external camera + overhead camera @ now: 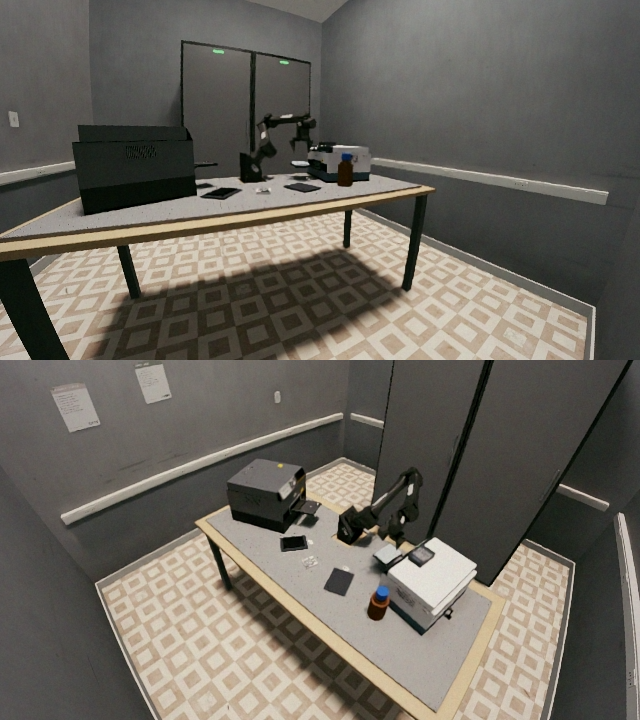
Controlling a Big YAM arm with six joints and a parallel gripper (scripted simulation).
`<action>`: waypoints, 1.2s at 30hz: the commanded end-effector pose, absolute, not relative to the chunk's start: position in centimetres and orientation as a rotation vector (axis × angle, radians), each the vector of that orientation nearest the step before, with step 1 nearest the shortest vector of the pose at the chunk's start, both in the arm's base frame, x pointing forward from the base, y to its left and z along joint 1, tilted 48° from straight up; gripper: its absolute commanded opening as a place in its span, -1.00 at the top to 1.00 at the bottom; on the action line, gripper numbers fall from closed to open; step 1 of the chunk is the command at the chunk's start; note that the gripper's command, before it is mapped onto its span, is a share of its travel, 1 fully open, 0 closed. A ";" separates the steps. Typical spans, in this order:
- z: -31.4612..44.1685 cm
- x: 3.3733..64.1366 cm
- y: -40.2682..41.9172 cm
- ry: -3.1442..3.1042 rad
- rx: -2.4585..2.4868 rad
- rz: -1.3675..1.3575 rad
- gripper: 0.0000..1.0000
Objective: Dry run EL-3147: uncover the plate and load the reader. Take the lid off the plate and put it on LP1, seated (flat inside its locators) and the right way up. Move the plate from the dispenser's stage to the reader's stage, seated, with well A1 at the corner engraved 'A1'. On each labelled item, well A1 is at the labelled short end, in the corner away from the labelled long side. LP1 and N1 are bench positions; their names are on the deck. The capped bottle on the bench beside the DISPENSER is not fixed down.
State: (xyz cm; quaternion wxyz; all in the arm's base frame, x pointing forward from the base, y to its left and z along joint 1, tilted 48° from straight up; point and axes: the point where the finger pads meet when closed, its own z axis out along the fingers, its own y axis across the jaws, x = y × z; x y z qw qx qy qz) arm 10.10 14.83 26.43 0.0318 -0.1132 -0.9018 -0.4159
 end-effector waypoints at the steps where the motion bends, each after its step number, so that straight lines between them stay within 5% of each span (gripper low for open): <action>1: 25.8 10.4 14.9 -2.760 -0.386 -1.267 -1.00; 36: 26.7 10.2 15.4 -2.788 -0.357 -1.296 -1.00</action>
